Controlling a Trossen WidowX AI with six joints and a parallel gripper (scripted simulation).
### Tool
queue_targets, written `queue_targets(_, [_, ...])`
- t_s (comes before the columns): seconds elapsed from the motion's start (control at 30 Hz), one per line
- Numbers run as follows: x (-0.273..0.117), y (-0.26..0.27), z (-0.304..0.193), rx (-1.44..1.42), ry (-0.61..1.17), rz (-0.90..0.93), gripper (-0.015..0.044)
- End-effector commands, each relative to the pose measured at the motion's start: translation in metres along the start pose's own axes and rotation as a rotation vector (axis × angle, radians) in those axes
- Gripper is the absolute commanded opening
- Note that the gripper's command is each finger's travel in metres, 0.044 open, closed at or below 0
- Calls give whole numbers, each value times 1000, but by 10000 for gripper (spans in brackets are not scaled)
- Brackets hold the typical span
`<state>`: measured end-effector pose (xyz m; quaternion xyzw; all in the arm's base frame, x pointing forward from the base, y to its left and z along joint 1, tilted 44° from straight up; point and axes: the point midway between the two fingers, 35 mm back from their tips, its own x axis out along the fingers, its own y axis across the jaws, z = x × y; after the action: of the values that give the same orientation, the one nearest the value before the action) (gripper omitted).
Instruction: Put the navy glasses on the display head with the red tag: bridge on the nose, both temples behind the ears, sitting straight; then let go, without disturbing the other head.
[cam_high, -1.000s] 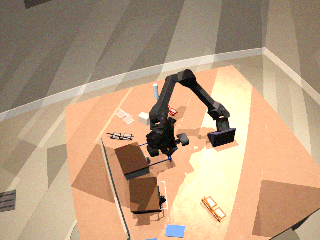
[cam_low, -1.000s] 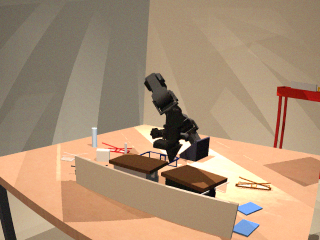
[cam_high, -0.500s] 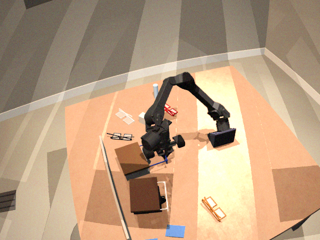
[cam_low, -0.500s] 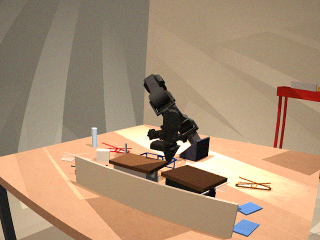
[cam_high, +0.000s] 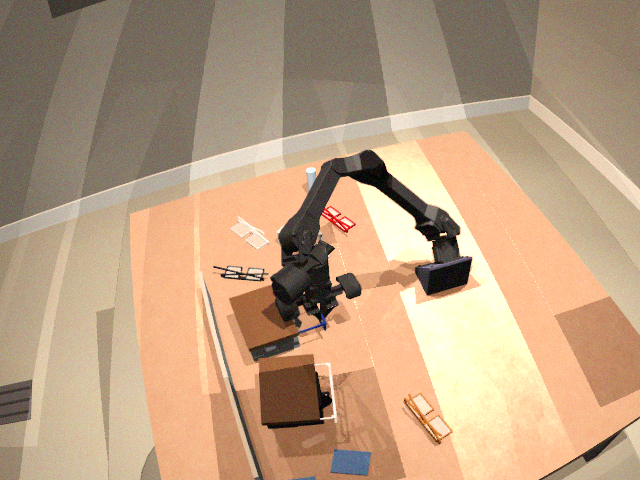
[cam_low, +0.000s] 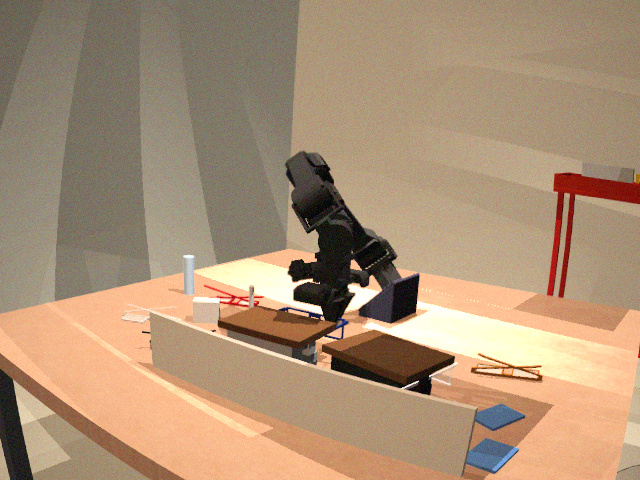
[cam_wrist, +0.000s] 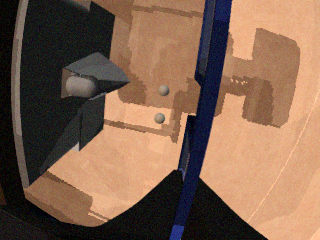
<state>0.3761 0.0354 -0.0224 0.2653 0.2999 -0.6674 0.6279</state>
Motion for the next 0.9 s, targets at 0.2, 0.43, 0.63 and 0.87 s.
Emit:
queue_targets(0.2, [0,14,0,-3,-5,3,0])
queue_targets(0.43, [1,23,0,-2,-5,3,0])
queue_targets(0.63, [1,30,1,-2,-5,4,0])
queue_targets(0.87, [1,34,1,-2,-5,4,0])
